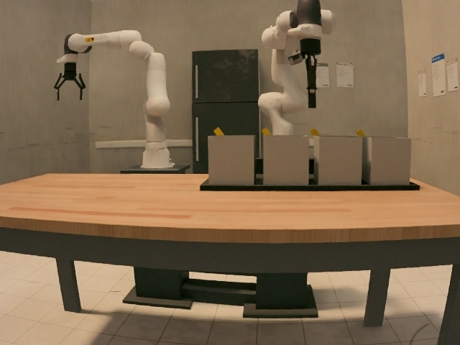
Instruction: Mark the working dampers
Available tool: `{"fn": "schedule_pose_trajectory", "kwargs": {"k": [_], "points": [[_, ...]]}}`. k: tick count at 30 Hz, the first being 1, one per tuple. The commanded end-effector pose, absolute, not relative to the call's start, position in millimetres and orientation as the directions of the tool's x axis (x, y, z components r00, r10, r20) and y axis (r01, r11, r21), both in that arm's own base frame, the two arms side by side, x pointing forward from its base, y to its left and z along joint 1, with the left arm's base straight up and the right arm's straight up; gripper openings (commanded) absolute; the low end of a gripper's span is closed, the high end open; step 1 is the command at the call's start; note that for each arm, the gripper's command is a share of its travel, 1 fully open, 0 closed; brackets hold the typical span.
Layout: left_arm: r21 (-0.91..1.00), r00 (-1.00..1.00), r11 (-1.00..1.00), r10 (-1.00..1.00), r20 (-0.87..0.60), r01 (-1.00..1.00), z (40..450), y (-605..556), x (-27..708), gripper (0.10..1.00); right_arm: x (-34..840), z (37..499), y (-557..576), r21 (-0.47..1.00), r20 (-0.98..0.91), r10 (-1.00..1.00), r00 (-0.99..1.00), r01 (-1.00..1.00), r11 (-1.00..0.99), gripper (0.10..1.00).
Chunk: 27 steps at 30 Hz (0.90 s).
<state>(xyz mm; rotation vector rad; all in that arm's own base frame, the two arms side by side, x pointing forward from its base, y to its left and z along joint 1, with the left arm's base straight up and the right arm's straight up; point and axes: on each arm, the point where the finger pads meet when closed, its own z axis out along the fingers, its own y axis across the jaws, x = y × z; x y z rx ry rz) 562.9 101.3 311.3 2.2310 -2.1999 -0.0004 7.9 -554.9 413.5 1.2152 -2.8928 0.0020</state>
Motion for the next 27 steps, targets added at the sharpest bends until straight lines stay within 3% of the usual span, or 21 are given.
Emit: {"fn": "schedule_pose_trajectory", "kwargs": {"k": [1, 27], "points": [[0.000, 0.042, -0.042, -0.999, 0.000, -0.999, 310.9, 102.0, 564.4, 0.099, 8.3, 413.0, -554.4, 0.000, 0.000, -0.718, -0.696, -0.718, 0.696, 1.000], [0.000, 0.042, -0.042, -0.999, 0.000, -0.999, 302.8, 101.6, 564.5, 0.099, 8.3, 413.0, -554.4, 0.000, 0.000, -0.718, -0.696, -0.718, 0.696, 1.000]]}}
